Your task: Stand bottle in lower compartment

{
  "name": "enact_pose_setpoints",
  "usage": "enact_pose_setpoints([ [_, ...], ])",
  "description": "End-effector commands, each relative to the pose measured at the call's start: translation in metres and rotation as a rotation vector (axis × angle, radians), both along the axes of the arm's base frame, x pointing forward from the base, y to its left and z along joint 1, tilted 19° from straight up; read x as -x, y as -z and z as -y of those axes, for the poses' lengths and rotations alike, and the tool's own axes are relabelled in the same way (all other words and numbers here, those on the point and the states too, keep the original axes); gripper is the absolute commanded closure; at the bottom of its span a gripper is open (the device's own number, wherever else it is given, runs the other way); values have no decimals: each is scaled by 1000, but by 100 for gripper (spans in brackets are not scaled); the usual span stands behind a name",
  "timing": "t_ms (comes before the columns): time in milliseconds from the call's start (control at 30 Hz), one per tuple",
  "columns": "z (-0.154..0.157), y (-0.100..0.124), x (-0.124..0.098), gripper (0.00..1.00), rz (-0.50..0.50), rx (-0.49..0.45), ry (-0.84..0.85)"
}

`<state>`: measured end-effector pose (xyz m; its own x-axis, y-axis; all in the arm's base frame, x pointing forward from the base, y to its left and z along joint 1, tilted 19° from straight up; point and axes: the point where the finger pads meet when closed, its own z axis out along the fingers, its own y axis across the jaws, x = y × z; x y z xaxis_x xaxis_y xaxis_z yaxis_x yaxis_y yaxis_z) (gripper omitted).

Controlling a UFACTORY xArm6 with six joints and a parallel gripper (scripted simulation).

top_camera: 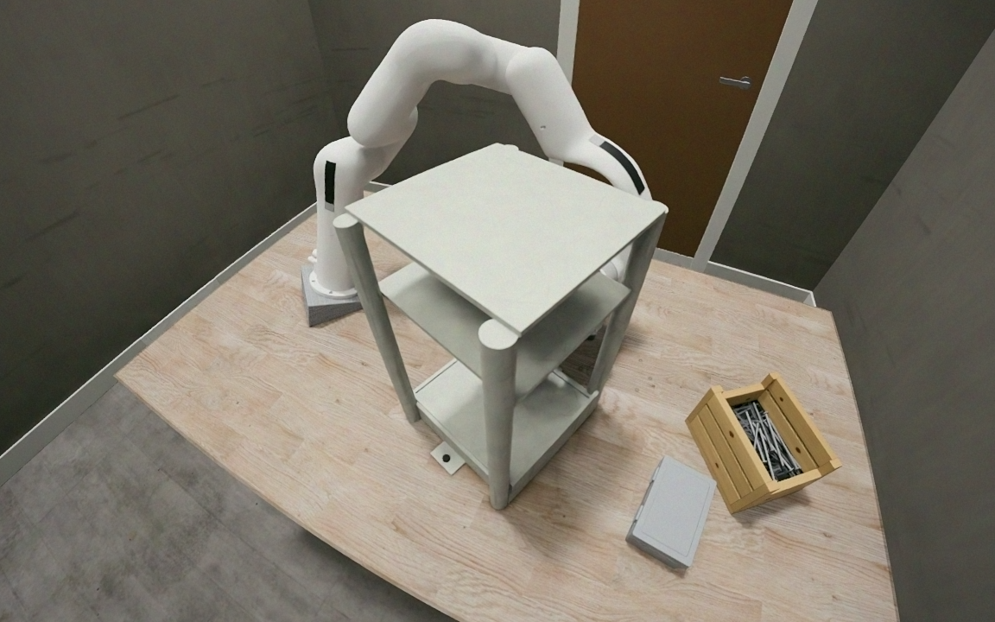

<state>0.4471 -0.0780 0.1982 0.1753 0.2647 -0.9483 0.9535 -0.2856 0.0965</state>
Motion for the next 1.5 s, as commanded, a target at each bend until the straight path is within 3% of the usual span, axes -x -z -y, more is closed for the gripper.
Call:
enact_pose_setpoints([
  [0, 0, -1, -1, 100, 4, 0, 1],
  [833, 0, -1, -1, 100, 4, 0, 1],
  [1467, -4, 13, -4, 100, 4, 0, 1],
])
